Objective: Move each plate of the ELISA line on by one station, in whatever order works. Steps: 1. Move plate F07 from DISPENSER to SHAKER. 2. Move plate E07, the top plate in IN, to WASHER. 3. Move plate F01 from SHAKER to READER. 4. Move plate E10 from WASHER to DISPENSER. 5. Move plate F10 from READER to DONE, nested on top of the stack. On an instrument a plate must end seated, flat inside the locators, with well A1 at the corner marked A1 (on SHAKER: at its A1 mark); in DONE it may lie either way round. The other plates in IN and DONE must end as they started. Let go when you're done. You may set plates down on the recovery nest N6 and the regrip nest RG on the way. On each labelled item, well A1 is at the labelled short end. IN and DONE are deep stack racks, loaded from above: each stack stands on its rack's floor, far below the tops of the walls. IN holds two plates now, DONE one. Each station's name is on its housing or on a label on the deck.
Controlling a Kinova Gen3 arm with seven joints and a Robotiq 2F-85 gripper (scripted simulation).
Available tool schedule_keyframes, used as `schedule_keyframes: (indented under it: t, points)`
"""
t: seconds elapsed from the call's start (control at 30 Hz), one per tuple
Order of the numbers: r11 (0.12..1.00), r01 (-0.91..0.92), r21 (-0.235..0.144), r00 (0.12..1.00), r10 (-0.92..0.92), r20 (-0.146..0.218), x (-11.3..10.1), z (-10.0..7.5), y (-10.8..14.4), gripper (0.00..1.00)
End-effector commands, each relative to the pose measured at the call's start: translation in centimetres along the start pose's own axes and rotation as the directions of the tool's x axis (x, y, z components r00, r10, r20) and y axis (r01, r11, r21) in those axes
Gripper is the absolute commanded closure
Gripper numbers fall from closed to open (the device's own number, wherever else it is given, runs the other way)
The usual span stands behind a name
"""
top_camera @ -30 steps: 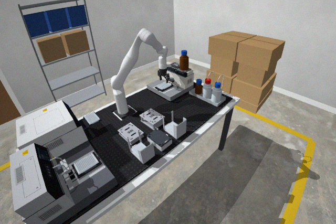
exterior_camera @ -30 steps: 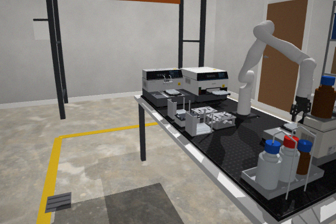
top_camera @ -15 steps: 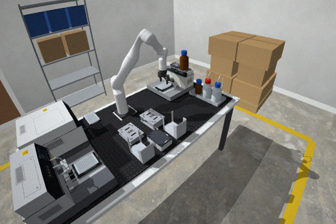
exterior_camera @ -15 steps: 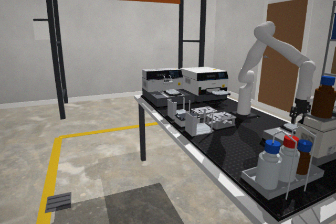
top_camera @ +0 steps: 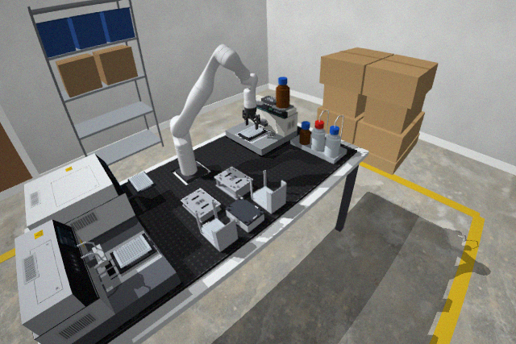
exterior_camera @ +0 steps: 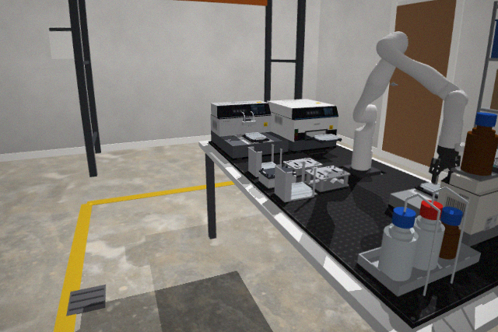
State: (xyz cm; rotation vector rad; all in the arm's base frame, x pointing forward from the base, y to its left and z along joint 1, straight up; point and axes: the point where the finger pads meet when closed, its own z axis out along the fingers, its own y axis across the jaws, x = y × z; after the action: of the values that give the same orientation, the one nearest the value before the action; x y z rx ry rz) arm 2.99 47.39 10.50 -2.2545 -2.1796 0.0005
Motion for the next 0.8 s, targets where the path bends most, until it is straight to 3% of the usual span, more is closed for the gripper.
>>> schedule_keyframes:
  t: [0.0, 0.4, 0.77]
  points:
    - [1.0, 0.0, 0.0, 1.0, 0.0, -0.002, 0.1, 0.1, 0.0, 0.0]
    - [1.0, 0.0, 0.0, 1.0, 0.0, -0.002, 0.1, 1.6, 0.0, 0.0]
    - [1.0, 0.0, 0.0, 1.0, 0.0, -0.002, 0.1, 1.7, 0.0, 0.0]
